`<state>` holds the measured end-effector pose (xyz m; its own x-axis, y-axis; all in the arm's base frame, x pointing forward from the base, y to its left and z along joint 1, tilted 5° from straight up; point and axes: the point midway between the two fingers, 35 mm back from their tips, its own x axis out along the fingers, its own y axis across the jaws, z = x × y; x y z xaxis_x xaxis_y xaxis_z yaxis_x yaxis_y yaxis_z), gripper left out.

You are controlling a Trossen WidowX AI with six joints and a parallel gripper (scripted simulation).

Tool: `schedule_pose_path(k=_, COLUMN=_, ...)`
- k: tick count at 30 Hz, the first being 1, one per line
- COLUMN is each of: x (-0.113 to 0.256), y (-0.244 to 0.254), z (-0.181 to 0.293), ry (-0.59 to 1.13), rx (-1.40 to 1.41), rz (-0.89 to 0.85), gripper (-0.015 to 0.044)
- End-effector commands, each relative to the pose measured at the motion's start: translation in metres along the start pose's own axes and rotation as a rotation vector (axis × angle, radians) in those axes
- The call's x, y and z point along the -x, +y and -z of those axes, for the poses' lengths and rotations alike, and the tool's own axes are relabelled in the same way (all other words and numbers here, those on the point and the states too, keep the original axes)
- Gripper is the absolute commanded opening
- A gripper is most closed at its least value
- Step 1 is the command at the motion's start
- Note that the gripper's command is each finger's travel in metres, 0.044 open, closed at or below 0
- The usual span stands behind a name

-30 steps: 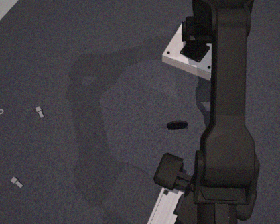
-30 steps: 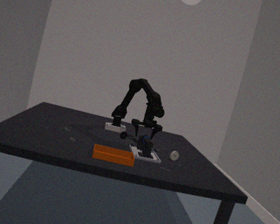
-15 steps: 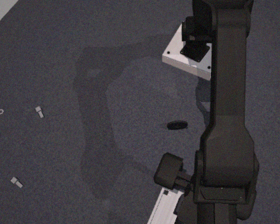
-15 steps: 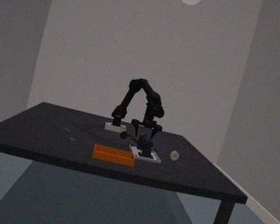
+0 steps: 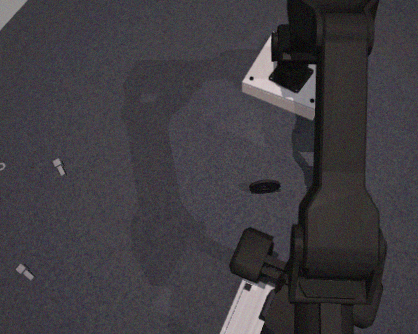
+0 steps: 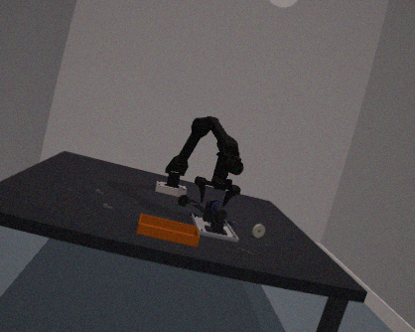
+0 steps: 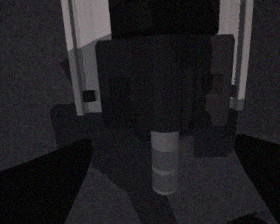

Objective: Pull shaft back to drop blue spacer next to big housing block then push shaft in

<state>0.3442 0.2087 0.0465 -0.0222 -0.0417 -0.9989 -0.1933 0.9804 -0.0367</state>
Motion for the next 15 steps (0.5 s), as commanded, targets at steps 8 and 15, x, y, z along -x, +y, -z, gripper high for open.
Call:
schedule_pose_path(k=8, x=-0.006, y=0.0, z=0.0, ry=0.002, rx=-0.003, rz=-0.002, gripper=0.044)
schedule_pose_path(k=15, x=-0.017, y=0.0, z=0.0, ry=0.002, rx=-0.003, rz=-0.002, gripper=0.044)
